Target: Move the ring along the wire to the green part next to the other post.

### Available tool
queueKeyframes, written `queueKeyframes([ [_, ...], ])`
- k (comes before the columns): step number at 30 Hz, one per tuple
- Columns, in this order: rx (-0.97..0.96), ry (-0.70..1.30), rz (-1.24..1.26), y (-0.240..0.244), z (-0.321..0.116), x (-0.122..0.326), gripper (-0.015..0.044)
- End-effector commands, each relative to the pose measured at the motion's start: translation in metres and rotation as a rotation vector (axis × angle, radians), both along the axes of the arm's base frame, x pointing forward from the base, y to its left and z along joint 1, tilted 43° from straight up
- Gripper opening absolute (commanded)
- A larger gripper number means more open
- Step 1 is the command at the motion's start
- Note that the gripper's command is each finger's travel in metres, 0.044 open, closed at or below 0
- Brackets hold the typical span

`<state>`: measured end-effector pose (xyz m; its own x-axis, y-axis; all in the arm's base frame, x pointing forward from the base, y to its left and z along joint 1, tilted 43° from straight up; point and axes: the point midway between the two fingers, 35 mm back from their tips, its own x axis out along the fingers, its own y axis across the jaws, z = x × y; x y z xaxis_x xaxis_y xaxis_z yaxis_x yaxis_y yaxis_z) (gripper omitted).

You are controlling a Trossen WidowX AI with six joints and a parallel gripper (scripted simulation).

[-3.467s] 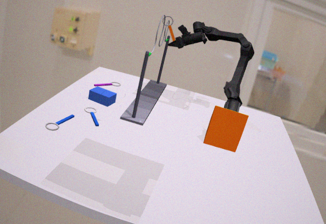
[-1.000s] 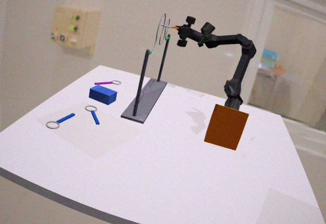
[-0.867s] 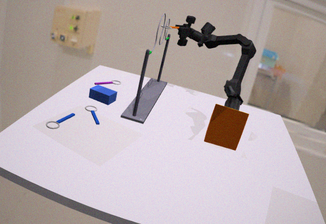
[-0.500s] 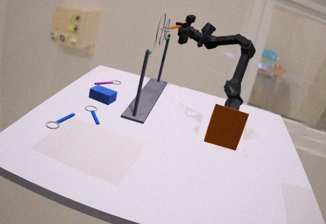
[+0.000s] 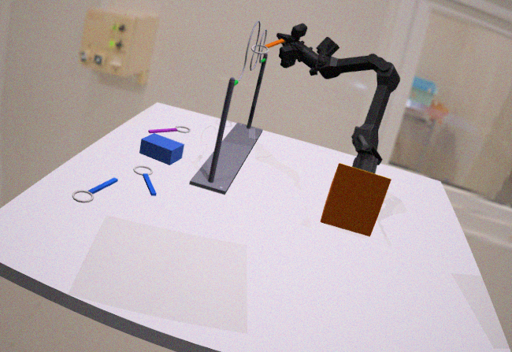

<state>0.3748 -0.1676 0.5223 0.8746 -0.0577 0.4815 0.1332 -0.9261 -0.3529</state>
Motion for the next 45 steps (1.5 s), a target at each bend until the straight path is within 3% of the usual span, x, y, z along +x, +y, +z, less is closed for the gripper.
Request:
queueKeyframes([
  [1,-0.004,0.001,0.002,-0.004,-0.002,0.002,-0.0150],
  [25,0.351,0.010,-0.006,-0.058,-0.036,0.004,-0.0150],
  [45,0.783,0.023,-0.017,-0.096,-0.093,0.004,-0.0150],
])
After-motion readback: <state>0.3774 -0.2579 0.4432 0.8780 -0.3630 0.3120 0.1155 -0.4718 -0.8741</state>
